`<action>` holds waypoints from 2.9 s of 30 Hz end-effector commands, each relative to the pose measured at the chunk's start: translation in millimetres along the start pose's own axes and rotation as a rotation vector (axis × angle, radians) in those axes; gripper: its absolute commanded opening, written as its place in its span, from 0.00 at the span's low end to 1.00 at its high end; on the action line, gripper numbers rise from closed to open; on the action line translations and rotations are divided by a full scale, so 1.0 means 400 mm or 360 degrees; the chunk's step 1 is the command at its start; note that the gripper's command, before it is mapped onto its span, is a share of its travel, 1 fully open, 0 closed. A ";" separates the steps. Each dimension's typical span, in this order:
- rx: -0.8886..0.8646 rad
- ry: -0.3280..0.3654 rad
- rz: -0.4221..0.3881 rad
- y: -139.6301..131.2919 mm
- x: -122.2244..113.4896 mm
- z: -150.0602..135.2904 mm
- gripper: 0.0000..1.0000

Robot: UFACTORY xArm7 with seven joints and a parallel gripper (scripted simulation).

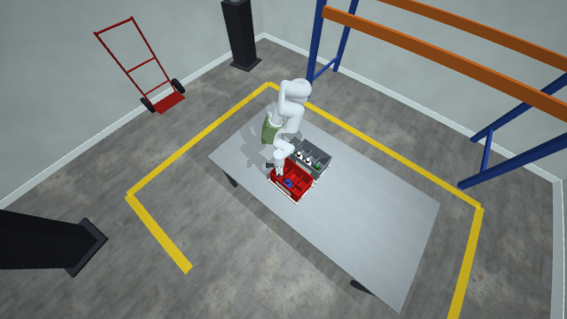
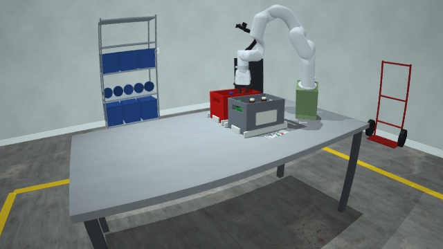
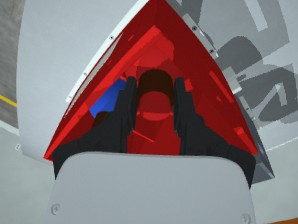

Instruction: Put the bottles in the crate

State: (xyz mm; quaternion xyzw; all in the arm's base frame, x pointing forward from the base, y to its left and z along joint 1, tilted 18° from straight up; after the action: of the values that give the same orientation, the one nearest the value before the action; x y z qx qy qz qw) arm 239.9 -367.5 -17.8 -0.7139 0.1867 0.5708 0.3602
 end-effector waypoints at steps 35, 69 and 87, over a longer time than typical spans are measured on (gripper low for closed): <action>0.0001 0.0007 0.0004 0.002 -0.050 -0.004 0.00; 0.0001 0.0007 0.0004 0.002 -0.175 -0.003 0.00; 0.0001 0.0007 0.0004 0.002 -0.242 -0.003 0.00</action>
State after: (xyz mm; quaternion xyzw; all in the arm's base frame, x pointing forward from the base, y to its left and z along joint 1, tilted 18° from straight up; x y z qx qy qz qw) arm 214.3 -381.1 69.4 -0.7141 0.1872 0.5705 0.3599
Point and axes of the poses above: the point where the finger pads meet when closed, its own x axis out along the fingers, its own z axis across the jaws, y = z × x, the point moved 4 cm from there along -x, back along the fingers, and after that the axes turned 13 degrees about -x, right-handed, at the moved point
